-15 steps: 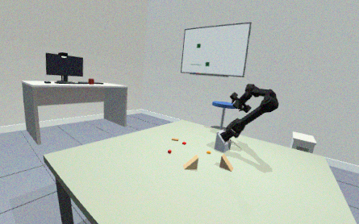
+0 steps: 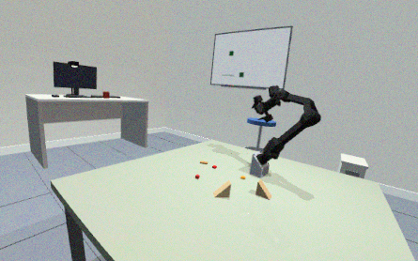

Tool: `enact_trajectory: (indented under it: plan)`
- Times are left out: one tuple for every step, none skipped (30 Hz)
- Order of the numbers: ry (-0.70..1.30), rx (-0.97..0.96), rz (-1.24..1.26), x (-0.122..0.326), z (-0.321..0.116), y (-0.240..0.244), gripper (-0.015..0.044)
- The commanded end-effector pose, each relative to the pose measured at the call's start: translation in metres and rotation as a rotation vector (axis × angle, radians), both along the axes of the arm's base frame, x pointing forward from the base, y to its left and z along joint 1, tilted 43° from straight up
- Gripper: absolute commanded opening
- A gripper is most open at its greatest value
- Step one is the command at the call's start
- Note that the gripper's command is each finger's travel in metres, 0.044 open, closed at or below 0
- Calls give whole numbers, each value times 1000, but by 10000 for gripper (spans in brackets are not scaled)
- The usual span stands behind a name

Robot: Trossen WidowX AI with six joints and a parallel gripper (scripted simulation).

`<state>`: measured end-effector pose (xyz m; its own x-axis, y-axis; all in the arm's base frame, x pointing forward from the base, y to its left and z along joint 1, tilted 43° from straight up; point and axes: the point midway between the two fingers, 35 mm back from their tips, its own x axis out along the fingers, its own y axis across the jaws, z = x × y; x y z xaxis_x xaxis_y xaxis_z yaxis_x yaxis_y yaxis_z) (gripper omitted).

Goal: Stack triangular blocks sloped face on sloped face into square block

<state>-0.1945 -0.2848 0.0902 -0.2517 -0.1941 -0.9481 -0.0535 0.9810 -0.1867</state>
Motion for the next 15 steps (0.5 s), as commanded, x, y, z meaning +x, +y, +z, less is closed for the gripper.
enact_trajectory:
  plan:
    - [-120,-26,-34,51,-7,-28,440]
    - [-157,-28,-48,68,-9,-36,440]
    - [-193,-28,-62,85,-11,-42,440]
    - [-229,-25,-77,102,-12,-47,440]
    - [-264,-18,-93,120,-14,-52,440]
    - [-295,-9,-109,138,-16,-55,440]
    - [-325,4,-127,156,-17,-58,440]
    - [-353,18,-145,174,-19,-59,440]
    - [-380,35,-164,192,-21,-59,440]
    - [-404,54,-184,210,-22,-59,440]
    - [-427,76,-204,228,-24,-57,440]
    - [-447,98,-225,245,-25,-55,440]
    - [-469,124,-242,263,-26,-52,440]
    - [-489,153,-261,282,-27,-49,440]
    - [-506,183,-281,300,-28,-44,440]
